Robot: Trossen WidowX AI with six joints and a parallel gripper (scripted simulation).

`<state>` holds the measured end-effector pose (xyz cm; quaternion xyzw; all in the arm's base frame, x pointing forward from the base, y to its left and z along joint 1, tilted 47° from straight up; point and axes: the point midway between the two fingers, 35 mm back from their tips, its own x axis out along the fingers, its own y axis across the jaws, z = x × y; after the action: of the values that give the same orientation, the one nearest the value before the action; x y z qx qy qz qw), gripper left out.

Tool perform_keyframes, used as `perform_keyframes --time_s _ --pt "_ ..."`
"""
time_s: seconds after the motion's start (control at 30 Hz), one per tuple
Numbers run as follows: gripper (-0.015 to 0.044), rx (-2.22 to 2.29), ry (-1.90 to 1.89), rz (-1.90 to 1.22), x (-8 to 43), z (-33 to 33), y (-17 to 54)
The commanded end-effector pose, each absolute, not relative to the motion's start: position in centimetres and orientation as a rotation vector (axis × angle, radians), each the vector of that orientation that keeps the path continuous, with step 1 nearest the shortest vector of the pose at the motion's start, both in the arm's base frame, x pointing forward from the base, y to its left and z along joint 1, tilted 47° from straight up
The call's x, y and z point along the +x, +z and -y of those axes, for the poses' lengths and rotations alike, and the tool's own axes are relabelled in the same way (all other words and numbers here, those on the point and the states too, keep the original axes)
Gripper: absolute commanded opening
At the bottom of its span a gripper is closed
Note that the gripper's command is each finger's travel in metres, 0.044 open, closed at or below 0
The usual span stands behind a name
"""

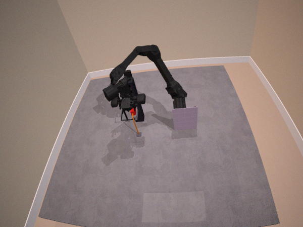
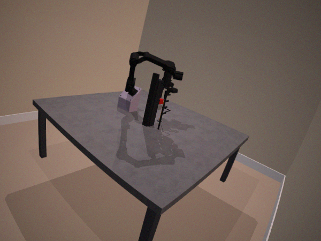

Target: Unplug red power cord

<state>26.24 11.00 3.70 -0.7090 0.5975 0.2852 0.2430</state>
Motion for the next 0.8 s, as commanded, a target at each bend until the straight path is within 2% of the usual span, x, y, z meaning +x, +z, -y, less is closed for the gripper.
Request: perform_keyframes --time_s 0.0,0.67,0.77 --pt "0.0160 -1.945 0.779 -1.641 26.2 -10.3 4.2" --pt "0.0160 -1.945 0.779 -1.641 26.3 -9.2 3.5" --pt "0.0081 -1.938 0.779 -1.638 26.4 -9.5 3.6"
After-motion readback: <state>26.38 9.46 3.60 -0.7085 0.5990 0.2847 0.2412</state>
